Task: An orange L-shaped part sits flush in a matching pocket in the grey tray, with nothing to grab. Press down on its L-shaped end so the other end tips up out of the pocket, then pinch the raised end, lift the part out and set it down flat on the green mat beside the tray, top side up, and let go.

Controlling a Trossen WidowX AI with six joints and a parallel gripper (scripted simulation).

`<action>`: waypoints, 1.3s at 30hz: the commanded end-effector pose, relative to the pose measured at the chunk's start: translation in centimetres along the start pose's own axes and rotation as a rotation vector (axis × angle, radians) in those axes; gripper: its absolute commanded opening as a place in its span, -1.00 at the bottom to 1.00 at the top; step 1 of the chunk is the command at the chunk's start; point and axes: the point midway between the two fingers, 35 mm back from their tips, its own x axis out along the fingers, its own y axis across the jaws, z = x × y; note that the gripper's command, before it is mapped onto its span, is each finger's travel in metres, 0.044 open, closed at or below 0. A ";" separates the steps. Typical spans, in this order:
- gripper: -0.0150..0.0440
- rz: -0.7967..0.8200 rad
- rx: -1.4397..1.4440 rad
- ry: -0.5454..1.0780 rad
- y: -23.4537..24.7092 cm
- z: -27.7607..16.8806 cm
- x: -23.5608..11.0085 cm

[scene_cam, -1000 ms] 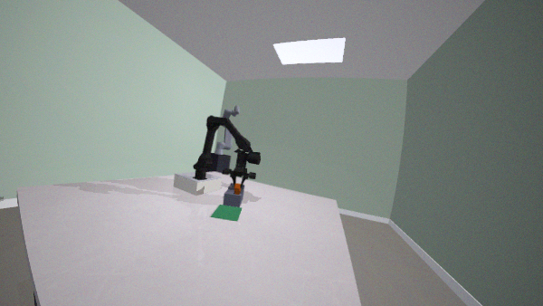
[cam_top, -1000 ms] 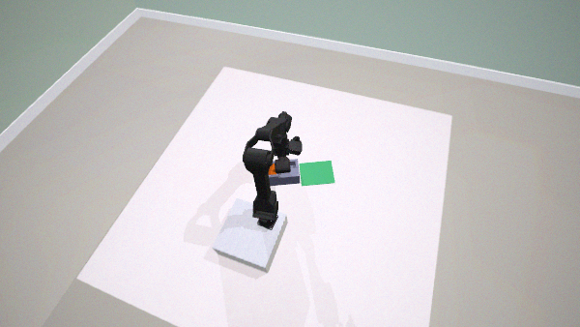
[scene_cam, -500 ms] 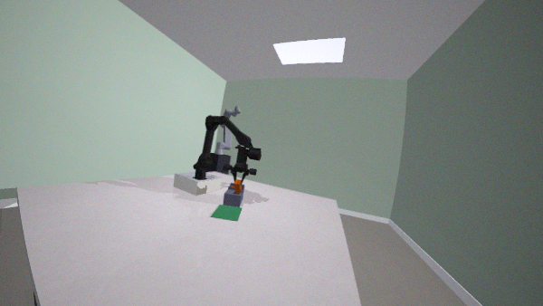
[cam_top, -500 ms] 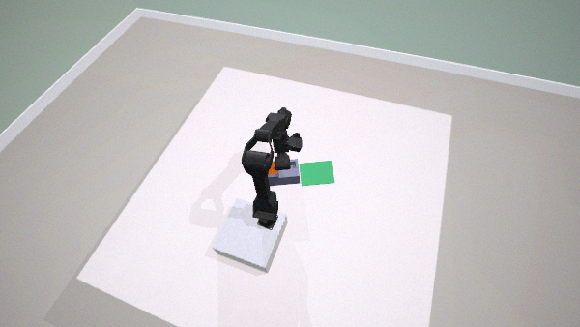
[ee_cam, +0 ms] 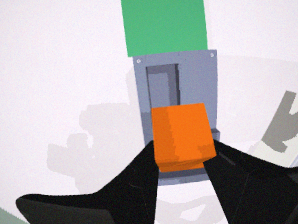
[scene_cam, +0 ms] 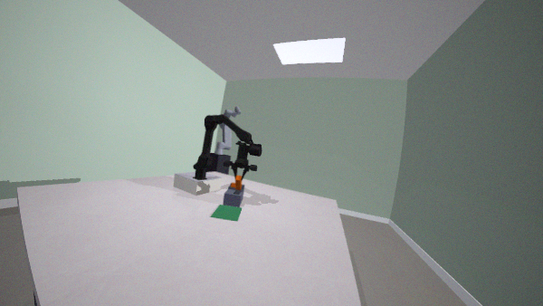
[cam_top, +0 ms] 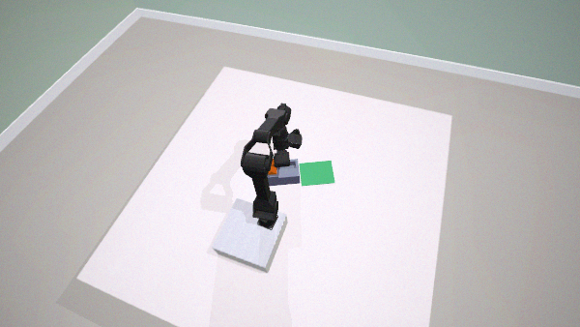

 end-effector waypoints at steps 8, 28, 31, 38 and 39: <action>-0.49 0.009 0.003 0.001 0.2 0.0 -1.9; -0.49 0.009 0.003 0.000 0.0 1.7 -2.7; -0.49 0.009 0.003 -0.001 -0.2 3.0 -2.6; -0.49 0.009 0.003 -0.004 -0.6 5.7 -2.5; -0.49 0.009 0.003 -0.004 -0.7 6.2 -2.5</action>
